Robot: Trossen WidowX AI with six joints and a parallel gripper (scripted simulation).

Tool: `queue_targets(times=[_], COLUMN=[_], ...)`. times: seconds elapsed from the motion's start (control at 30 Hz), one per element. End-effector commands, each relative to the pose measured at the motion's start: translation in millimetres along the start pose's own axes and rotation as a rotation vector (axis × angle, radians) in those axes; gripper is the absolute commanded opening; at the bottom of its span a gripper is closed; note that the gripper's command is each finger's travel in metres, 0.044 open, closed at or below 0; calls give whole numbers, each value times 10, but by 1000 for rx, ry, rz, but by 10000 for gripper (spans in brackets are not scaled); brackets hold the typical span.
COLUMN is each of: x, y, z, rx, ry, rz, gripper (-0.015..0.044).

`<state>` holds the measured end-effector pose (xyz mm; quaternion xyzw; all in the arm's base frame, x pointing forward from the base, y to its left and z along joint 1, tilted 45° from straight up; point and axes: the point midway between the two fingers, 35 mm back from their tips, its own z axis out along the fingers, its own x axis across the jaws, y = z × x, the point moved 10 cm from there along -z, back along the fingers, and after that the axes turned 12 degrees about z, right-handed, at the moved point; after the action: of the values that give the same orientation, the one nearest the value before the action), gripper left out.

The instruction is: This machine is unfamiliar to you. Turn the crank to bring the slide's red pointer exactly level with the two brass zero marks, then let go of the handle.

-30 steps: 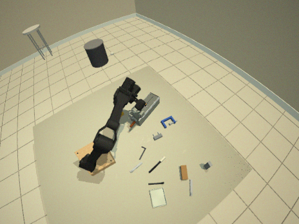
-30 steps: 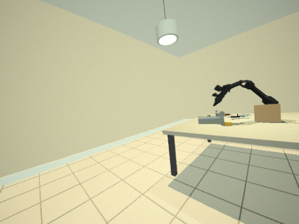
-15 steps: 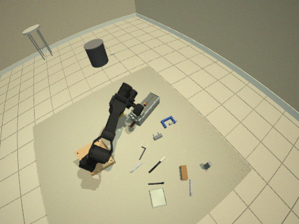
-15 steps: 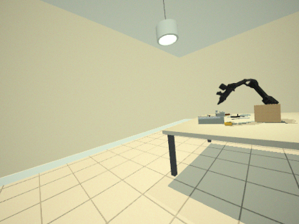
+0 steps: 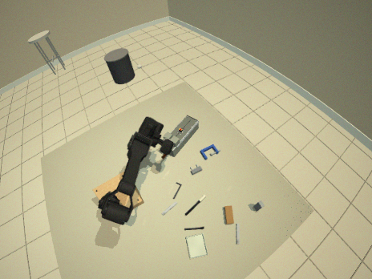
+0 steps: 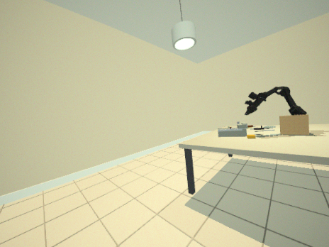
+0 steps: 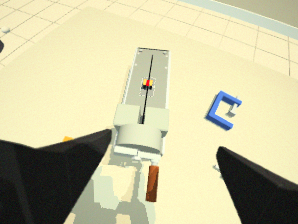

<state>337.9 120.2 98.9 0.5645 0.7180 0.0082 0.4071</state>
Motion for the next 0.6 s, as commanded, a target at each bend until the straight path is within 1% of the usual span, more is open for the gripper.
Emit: queue_targets(times=[0.0,0.13,0.57], x=[-54,-67,-171], y=[-135,-182,-640], z=[-81,-64,431], rx=[-14,-16,-16], ry=[22,25,23], rz=[-26,-28,-29], gripper=[440,440,440])
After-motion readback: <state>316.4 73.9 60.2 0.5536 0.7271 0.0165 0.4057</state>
